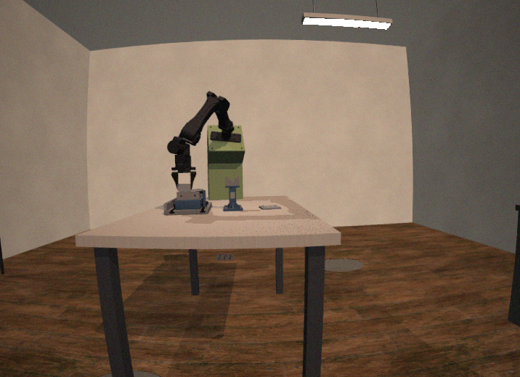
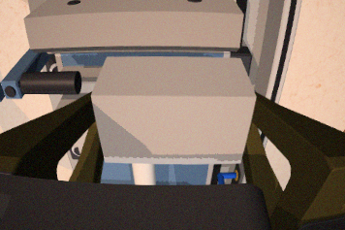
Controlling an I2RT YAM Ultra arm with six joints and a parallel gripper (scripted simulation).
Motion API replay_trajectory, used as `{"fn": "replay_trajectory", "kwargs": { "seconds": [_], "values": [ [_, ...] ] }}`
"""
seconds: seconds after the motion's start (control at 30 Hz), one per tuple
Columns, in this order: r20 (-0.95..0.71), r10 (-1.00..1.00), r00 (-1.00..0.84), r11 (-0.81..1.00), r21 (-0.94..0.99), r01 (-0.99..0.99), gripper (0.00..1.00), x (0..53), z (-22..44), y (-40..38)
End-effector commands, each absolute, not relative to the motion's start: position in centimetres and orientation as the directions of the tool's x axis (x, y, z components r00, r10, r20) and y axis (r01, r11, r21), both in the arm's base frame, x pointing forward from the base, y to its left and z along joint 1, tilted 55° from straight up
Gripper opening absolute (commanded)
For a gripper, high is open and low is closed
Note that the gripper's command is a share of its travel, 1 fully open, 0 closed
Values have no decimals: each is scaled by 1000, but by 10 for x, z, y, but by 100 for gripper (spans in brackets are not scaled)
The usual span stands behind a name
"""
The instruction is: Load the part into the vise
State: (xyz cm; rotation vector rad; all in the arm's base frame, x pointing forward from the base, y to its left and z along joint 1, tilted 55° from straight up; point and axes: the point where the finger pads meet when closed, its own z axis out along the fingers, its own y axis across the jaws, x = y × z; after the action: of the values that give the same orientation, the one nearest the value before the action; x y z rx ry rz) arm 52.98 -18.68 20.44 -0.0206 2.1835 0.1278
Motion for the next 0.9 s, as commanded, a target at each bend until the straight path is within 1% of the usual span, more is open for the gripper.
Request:
{"fn": "replay_trajectory", "kwargs": {
  "seconds": [0.0, 0.17, 0.2, 0.87],
  "values": [
    [-831, 33, -555, 996, 74, -50, 0, 533, 214, -194],
    [-834, 31, -551, 996, 70, -51, 0, 534, 217, -194],
    [-848, 23, -530, 997, 55, -46, 0, 531, 231, -197],
    [-840, 29, -542, 997, 65, -47, 0, 531, 225, -196]
  ]
}}
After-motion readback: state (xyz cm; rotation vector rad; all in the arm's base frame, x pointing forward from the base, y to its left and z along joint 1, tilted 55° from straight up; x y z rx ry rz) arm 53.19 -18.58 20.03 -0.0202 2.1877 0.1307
